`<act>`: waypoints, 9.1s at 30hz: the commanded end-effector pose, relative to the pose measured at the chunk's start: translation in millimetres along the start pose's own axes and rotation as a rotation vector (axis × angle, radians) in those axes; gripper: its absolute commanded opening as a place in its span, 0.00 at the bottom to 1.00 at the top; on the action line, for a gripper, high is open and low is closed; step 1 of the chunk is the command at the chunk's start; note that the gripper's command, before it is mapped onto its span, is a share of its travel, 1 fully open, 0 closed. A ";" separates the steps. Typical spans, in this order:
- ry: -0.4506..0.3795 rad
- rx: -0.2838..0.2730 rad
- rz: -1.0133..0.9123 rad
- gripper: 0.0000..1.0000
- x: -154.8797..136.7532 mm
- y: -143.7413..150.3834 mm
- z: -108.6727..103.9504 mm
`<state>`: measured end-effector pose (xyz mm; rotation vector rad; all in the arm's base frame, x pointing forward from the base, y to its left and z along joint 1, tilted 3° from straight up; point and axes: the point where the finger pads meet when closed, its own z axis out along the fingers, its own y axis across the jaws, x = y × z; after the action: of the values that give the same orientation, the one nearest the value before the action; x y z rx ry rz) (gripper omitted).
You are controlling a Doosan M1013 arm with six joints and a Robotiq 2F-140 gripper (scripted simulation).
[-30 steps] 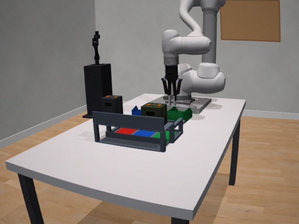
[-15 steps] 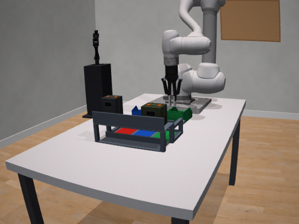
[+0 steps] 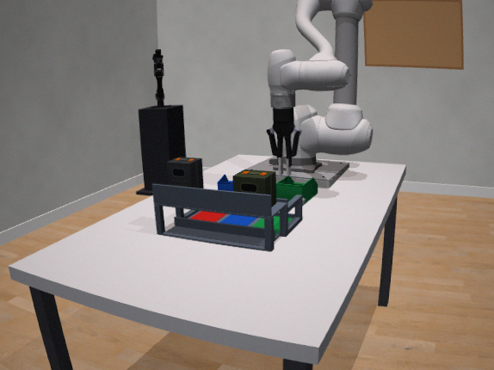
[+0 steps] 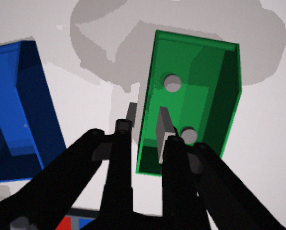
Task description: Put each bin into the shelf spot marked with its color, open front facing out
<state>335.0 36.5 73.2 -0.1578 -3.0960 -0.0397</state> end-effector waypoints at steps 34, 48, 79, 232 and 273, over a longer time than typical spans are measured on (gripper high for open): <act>0.000 0.000 0.000 0.24 0.0 0.0 31.7; 0.000 0.000 0.000 0.24 0.0 0.0 41.8; 0.000 0.000 0.000 0.10 0.0 0.0 43.7; 0.000 0.000 0.000 0.10 0.1 0.0 -36.5; 0.000 0.000 0.000 0.10 0.0 0.0 -42.3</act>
<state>336.7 35.3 115.5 -0.1578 -3.0960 -0.0396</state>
